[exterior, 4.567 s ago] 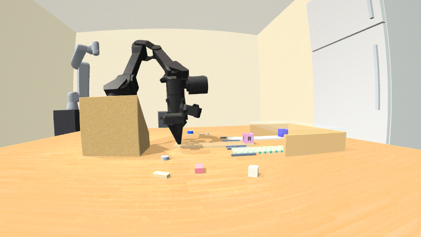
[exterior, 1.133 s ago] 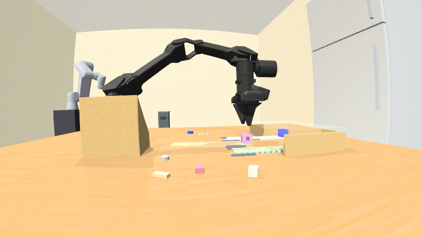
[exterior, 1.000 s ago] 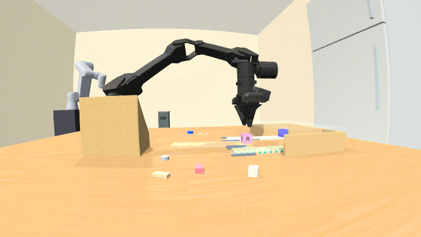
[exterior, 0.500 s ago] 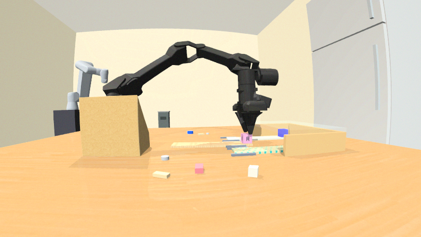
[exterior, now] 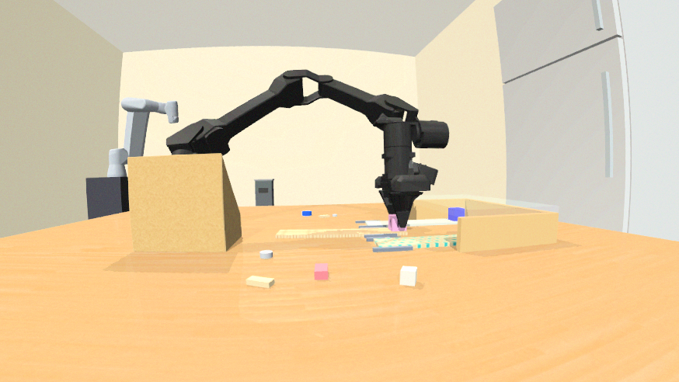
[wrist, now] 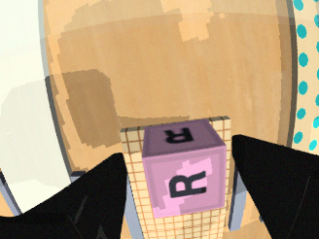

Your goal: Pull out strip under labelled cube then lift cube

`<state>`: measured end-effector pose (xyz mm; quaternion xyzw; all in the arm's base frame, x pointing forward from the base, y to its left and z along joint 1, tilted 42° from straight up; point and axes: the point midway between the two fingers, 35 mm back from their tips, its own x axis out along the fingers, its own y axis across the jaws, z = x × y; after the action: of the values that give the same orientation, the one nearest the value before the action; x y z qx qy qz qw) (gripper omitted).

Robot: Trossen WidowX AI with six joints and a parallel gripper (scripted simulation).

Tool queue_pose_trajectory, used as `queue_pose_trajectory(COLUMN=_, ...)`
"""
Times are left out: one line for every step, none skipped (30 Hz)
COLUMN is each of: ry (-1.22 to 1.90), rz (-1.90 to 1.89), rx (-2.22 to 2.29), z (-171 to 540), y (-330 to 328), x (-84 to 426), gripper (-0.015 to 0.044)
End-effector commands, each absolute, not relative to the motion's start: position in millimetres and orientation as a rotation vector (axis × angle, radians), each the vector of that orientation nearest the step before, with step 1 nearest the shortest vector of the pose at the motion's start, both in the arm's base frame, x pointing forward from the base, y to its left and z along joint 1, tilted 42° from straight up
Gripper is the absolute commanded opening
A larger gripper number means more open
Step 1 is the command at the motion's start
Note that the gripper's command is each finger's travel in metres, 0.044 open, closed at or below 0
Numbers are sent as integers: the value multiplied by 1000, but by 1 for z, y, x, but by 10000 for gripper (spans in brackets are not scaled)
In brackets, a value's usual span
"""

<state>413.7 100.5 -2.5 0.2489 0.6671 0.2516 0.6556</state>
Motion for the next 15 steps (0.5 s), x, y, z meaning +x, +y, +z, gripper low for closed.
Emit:
queue_pose_trajectory(ry=1524, rz=571, rx=573, z=-6, y=103, x=410, gripper=250)
queue_pose_trajectory(ry=1524, rz=571, rx=573, z=-6, y=103, x=410, gripper=250)
queue_pose_trajectory(ry=1524, rz=571, rx=573, z=-6, y=103, x=410, gripper=250)
queue_pose_trajectory(ry=1524, rz=571, rx=573, z=-6, y=103, x=410, gripper=250)
queue_pose_trajectory(ry=1524, rz=571, rx=573, z=-6, y=103, x=410, gripper=250)
queue_pose_trajectory(ry=1524, rz=571, rx=573, z=-6, y=103, x=410, gripper=250)
queue_pose_trajectory(ry=1524, rz=571, rx=573, z=-6, y=103, x=410, gripper=250)
queue_pose_trajectory(ry=1524, rz=571, rx=573, z=-6, y=103, x=410, gripper=250)
queue_pose_trajectory(ry=1517, rz=570, rx=565, z=-5, y=101, x=412, gripper=224)
queue_pose_trajectory(ry=1517, rz=570, rx=565, z=-5, y=101, x=412, gripper=198)
queue_pose_trajectory(ry=1517, rz=570, rx=565, z=-5, y=101, x=412, gripper=171)
queue_pose_trajectory(ry=1517, rz=570, rx=565, z=-5, y=101, x=412, gripper=145)
queue_pose_trajectory(ry=1517, rz=570, rx=565, z=-5, y=101, x=412, gripper=138)
queue_pose_trajectory(ry=1517, rz=570, rx=565, z=-5, y=101, x=412, gripper=132)
queue_pose_trajectory(ry=1517, rz=570, rx=565, z=-5, y=101, x=412, gripper=125)
